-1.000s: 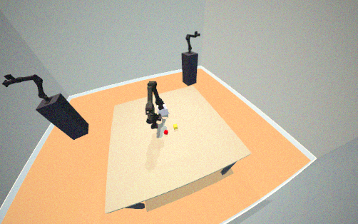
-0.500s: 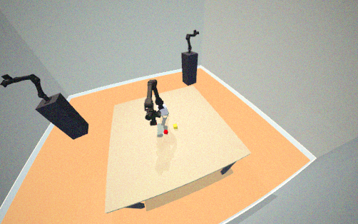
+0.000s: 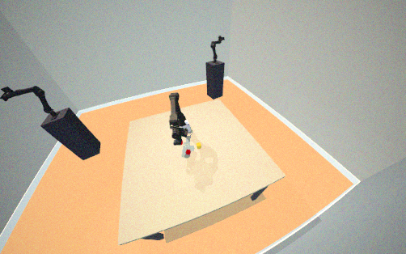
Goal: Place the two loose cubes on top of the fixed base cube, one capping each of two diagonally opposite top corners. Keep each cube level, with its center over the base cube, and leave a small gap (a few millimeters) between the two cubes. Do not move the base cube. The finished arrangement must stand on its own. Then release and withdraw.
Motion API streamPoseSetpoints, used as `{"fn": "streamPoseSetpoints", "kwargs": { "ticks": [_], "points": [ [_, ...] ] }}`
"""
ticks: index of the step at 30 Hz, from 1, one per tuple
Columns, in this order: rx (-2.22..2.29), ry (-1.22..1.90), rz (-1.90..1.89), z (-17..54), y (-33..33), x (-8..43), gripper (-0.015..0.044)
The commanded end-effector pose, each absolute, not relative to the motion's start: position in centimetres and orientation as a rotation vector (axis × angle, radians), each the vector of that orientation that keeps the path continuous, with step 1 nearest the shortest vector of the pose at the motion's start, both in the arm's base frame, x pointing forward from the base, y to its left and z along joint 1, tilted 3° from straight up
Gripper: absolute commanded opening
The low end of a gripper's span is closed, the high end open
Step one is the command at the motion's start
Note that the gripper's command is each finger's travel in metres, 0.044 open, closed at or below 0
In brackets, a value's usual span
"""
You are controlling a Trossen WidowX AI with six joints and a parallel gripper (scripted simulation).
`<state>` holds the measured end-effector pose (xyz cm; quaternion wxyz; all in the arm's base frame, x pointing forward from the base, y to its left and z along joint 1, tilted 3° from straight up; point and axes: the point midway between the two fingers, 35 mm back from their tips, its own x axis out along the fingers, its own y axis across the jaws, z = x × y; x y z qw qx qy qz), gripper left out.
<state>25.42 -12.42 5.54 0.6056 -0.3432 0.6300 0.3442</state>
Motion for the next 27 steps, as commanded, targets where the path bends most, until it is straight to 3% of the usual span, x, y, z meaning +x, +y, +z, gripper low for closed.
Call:
{"fn": "streamPoseSetpoints", "kwargs": {
  "ticks": [1,27],
  "points": [
    [-0.750,1.473,0.762,5.1,-11.3,25.9,0.0105],
    [-0.490,1.546,0.501,3.3,-3.3,28.5,0.0105]
  ]
}}
